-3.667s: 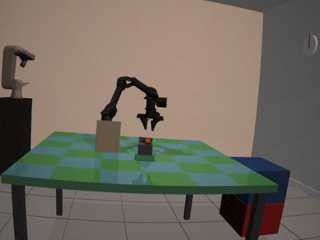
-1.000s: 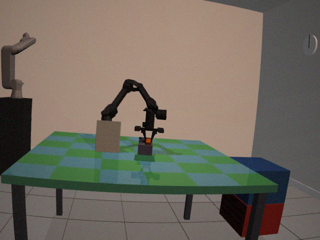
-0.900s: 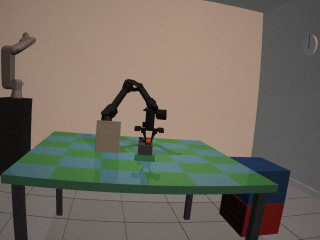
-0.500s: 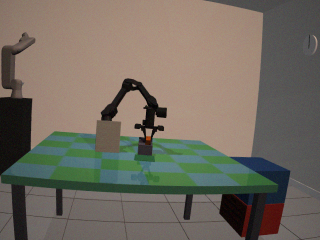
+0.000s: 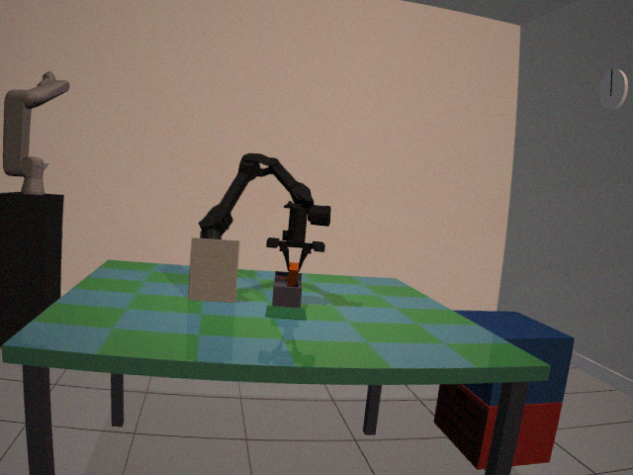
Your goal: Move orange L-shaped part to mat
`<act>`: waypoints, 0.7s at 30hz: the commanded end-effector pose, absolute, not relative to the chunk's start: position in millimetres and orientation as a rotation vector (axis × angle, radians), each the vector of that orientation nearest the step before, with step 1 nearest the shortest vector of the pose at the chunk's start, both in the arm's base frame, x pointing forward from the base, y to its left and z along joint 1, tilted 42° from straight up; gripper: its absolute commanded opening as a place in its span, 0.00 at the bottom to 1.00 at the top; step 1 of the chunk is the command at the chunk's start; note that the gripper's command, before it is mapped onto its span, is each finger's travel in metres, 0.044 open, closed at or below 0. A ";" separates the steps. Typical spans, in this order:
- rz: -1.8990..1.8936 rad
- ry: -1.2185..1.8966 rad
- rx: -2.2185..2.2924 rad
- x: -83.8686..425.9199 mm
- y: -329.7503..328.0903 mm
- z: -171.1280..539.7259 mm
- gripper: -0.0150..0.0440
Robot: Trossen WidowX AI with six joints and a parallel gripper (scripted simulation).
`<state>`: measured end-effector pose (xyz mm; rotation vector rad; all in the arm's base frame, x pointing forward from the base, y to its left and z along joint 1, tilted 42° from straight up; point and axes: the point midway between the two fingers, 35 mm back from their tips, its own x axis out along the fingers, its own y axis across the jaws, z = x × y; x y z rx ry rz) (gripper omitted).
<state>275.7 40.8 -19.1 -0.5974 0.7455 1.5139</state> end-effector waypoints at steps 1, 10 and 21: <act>1.516 0.737 -0.597 277.0 38.1 -12.5 0.25; 1.516 0.737 -0.597 278.2 28.7 -2.1 0.25; 1.516 0.738 -0.598 279.6 17.2 10.7 0.25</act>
